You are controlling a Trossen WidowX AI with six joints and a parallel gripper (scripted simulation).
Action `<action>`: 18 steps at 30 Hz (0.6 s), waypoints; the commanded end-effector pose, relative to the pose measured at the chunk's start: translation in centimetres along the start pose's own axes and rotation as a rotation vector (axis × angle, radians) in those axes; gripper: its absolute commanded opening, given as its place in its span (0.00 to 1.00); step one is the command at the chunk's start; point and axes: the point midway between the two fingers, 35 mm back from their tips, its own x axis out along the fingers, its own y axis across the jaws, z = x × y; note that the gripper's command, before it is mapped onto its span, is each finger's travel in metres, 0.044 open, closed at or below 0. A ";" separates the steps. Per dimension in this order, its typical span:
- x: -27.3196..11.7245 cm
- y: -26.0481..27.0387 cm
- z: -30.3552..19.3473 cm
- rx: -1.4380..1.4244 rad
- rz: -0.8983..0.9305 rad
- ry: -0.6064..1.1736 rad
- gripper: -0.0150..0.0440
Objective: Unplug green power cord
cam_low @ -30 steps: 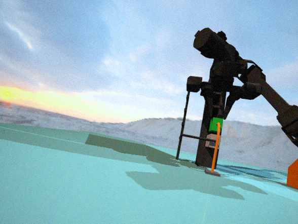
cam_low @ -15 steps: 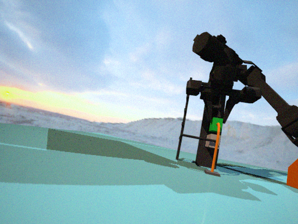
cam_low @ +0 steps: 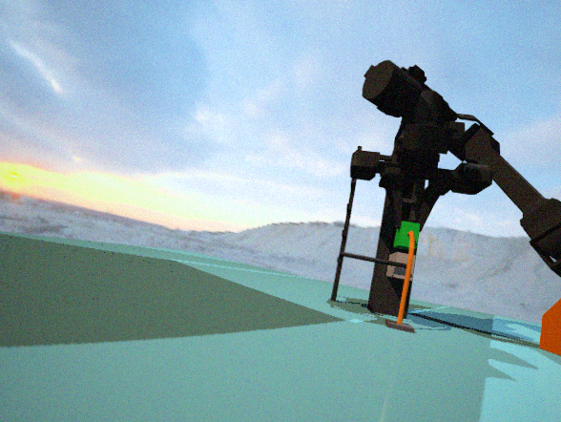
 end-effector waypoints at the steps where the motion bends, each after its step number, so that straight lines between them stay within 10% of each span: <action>1: -0.1 0.0 0.4 0.000 -0.001 -0.001 0.25; 18: -0.2 -0.2 3.1 -0.001 -0.002 -0.003 0.25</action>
